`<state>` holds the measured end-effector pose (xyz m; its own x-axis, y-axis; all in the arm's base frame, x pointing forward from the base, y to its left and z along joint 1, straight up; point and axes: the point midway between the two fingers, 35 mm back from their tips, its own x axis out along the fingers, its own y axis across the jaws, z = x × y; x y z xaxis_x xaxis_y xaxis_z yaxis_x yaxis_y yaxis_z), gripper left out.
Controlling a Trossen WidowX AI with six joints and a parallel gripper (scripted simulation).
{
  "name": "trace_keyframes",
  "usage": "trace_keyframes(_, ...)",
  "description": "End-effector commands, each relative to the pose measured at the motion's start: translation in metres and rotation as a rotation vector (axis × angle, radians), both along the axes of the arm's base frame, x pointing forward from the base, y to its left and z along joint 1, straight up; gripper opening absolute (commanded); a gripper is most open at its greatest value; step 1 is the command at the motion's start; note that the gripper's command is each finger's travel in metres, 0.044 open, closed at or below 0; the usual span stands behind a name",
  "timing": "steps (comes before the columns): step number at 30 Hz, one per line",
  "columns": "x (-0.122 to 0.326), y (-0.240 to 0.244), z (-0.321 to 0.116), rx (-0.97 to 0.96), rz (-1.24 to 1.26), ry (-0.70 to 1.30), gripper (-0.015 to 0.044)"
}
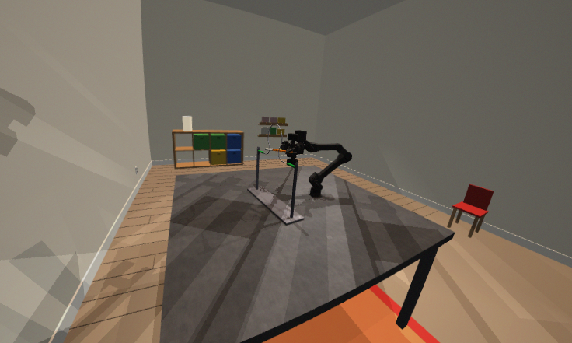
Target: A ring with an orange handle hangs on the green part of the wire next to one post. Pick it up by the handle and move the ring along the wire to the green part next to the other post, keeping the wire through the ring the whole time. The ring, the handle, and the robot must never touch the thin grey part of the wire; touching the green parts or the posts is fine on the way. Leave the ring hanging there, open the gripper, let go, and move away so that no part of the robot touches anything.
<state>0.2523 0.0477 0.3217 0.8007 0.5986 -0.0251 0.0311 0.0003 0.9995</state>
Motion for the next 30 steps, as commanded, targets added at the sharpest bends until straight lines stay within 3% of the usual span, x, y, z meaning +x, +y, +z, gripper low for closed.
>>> trace_keyframes(1,-0.001,0.000,0.012,0.046,0.004,-0.002,-0.0150)
trace_keyframes(30,0.000,-0.009,0.053,0.302,0.010,0.047,-0.0150)
